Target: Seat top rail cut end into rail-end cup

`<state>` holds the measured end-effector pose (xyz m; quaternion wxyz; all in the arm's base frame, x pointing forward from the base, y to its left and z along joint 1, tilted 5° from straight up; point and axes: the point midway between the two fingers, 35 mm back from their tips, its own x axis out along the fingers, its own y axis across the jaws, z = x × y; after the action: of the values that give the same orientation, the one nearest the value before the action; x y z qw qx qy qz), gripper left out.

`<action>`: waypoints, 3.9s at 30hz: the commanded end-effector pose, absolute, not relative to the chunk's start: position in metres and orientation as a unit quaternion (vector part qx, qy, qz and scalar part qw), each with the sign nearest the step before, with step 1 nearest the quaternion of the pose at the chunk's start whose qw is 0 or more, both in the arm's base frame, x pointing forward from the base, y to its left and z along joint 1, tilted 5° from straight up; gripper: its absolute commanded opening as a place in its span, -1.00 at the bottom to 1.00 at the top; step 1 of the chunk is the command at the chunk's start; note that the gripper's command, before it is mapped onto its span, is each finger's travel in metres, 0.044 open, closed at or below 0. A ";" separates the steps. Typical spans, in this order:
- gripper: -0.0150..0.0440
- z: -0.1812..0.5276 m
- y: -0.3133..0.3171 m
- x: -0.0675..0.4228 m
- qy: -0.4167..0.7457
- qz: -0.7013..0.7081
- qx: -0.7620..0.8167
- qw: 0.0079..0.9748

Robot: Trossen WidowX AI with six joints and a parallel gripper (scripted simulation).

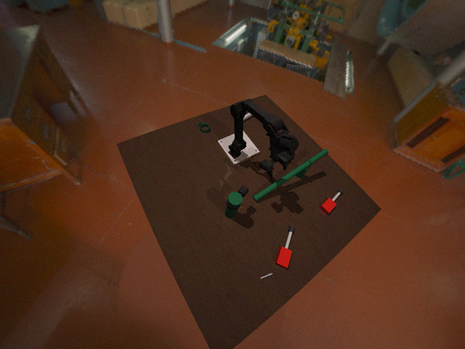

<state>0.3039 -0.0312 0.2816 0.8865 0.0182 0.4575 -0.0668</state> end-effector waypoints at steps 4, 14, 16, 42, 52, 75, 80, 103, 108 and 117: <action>1.00 0.276 -0.046 0.299 0.477 -0.028 -0.062 0.876; 1.00 0.264 -0.108 0.281 0.476 0.166 -0.331 0.798; 1.00 0.262 -0.121 0.276 0.462 0.202 -0.380 0.775; 1.00 0.259 -0.195 0.228 0.286 0.375 -0.679 0.563; 1.00 0.259 -0.195 0.228 0.286 0.375 -0.679 0.563; 1.00 0.214 -0.199 0.241 0.287 0.375 -0.679 0.563; 1.00 0.207 -0.199 0.246 0.286 0.375 -0.679 0.563; 1.00 0.176 -0.196 0.266 0.286 0.374 -0.679 0.563; 1.00 0.172 -0.195 0.269 0.286 0.374 -0.679 0.564; 0.20 0.172 -0.195 0.269 0.286 0.374 -0.679 0.564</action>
<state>0.2692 -0.1944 0.1722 0.5634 -0.6797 0.2828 0.3750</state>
